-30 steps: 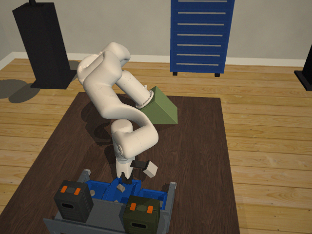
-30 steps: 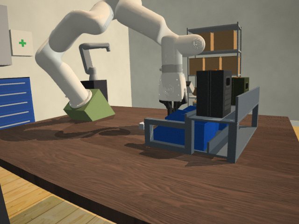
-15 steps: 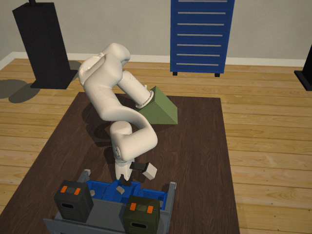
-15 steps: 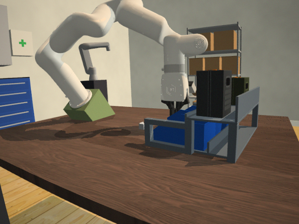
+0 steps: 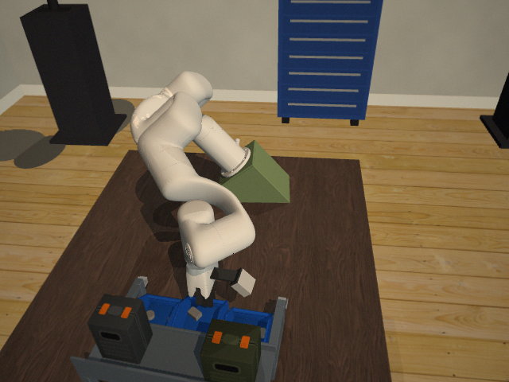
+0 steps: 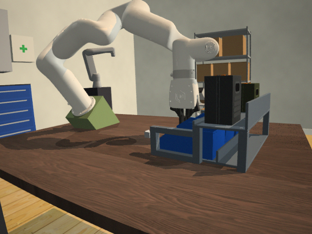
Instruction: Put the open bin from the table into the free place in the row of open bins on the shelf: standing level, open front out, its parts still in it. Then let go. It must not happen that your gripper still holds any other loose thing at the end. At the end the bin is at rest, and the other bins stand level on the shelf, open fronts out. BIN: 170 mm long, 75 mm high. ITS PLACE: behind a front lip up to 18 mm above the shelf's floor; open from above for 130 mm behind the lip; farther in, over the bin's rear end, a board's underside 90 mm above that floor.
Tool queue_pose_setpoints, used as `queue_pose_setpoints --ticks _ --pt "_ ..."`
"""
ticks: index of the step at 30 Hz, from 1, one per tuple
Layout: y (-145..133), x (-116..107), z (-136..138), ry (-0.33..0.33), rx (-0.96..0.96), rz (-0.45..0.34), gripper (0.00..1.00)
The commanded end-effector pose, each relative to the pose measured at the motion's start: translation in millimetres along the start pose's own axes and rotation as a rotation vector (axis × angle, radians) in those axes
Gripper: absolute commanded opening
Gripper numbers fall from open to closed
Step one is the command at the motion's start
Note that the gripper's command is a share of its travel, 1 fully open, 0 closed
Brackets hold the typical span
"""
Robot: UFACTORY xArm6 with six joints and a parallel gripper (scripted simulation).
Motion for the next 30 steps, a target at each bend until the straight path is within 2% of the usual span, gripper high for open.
queue_pose_setpoints --ticks 1,7,30 --pt "0.2 -1.8 0.8 -0.003 0.001 0.002 0.0" --pt "2.6 -1.9 10.5 -0.003 0.001 0.002 0.0" --pt "3.4 -1.9 13.9 -0.003 0.001 0.002 0.0"
Point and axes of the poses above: the point where the finger pads meet when closed, its own x axis out along the fingers, its own z axis across the jaws, y = z × x, the point moved 10 cm from there along -x, back along the fingers, and after that the axes turned 14 degrees about x, right-handed, at the moved point
